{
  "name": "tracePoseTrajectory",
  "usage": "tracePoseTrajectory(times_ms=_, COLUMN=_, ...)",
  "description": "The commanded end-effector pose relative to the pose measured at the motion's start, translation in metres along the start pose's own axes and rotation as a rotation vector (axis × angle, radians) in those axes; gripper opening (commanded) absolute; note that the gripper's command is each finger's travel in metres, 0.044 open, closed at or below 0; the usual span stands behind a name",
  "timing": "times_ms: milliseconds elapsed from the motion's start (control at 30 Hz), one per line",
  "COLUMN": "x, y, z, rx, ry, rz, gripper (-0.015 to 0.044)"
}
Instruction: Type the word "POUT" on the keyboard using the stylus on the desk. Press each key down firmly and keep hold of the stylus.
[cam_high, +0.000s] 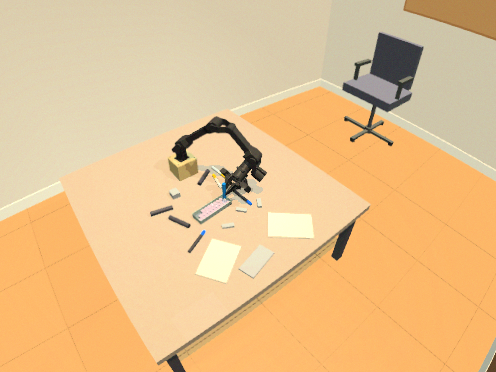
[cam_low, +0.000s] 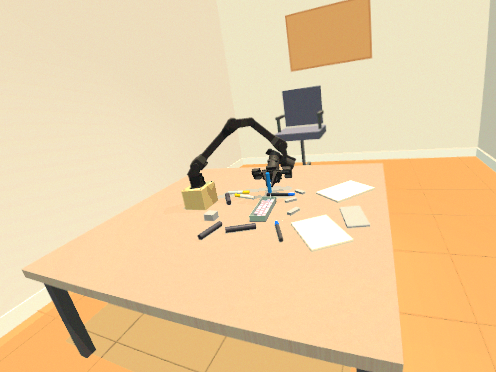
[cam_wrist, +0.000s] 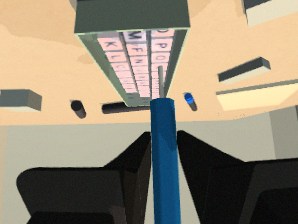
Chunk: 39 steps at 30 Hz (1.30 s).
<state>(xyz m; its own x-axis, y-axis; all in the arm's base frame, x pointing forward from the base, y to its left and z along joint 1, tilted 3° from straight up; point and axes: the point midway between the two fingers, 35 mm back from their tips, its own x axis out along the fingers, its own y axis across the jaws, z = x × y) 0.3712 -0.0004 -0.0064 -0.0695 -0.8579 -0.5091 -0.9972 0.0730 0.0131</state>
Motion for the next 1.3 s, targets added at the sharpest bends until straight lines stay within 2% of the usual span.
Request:
tracePoseTrajectory(times_ms=0, x=0.000, y=0.000, z=0.001, rx=-0.003, ry=0.001, rz=-0.002, gripper=0.0000)
tracePoseTrajectory(times_ms=33, x=0.000, y=0.000, z=0.001, rx=-0.003, ry=0.001, rz=-0.002, gripper=0.0000)
tracePoseTrajectory(times_ms=133, x=0.000, y=-0.002, z=0.001, rx=-0.002, ry=0.001, rz=-0.002, gripper=0.0079)
tracePoseTrajectory(times_ms=167, x=0.000, y=-0.003, z=0.002, rx=-0.002, ry=0.001, rz=-0.002, gripper=0.0081)
tracePoseTrajectory(times_ms=1267, x=0.008, y=-0.003, z=0.016, rx=-0.002, ry=0.001, rz=-0.002, gripper=0.0081)
